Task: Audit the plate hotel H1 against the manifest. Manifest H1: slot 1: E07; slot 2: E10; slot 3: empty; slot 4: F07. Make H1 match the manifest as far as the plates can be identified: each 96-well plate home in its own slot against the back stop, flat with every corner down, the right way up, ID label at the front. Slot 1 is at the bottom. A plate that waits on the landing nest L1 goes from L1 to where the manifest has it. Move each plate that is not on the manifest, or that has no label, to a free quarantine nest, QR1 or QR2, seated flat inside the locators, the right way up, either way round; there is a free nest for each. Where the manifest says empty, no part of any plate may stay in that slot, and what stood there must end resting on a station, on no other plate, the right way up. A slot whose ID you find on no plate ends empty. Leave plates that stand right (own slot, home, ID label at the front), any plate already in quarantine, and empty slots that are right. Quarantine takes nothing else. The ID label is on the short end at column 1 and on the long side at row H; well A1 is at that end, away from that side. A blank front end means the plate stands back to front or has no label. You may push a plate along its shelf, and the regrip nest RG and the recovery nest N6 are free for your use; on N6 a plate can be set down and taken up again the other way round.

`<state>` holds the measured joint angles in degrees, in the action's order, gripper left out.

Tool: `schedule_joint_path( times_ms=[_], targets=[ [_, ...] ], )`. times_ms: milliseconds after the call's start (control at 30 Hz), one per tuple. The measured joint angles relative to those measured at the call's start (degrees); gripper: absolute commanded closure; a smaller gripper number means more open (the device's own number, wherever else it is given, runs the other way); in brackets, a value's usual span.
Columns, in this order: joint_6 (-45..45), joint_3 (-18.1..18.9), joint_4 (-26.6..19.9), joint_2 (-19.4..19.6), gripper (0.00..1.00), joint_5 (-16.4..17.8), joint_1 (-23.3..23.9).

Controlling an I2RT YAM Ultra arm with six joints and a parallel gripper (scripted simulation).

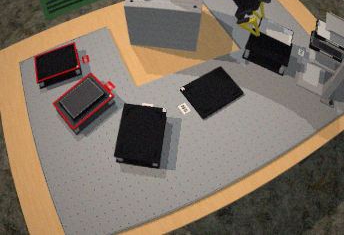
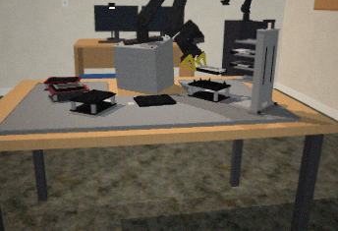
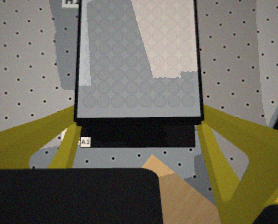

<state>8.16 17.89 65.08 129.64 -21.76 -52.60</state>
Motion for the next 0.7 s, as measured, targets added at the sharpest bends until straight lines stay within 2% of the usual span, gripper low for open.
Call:
schedule_joint_path(
  times_ms=[700],
  targets=[
    [-0.33,0.59,3.19,3.87,0.14,0.33,0.52]
  ],
)
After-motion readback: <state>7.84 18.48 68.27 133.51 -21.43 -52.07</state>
